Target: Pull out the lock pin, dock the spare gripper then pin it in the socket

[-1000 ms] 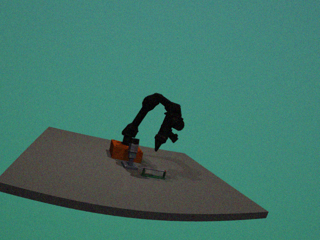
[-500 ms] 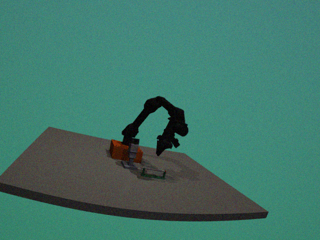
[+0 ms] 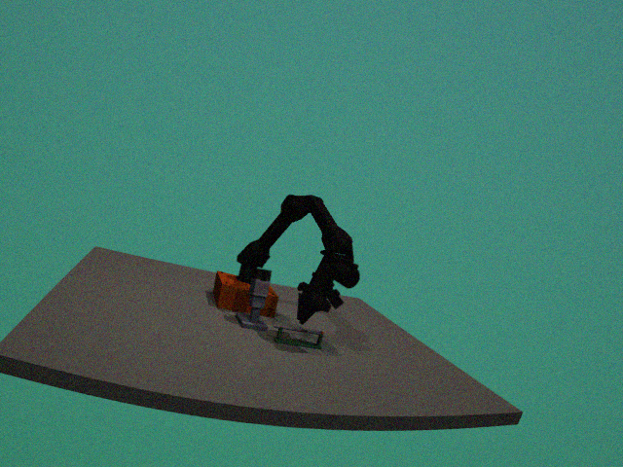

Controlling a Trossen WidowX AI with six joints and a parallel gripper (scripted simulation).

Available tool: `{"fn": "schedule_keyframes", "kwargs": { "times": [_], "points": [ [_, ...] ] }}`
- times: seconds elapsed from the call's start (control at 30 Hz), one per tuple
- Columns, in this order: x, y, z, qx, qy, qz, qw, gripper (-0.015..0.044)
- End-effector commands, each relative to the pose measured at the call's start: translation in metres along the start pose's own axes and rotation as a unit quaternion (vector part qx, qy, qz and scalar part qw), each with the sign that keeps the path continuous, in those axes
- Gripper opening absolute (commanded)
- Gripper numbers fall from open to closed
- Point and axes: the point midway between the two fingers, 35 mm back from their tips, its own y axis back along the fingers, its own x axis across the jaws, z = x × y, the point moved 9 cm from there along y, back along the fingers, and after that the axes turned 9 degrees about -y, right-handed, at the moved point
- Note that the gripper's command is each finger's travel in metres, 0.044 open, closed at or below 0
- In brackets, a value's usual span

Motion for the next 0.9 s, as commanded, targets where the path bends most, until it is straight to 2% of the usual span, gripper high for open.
{"fn": "schedule_keyframes", "kwargs": {
  "times": [0.0, 0.87],
  "points": [
    [0.000, -0.007, 0.002, 0.002, 0.005, -0.002, 1.000, 0.0180],
    [0.002, -0.049, 0.013, 0.002, 0.006, -0.002, 1.000, 0.0180]
  ]
}}
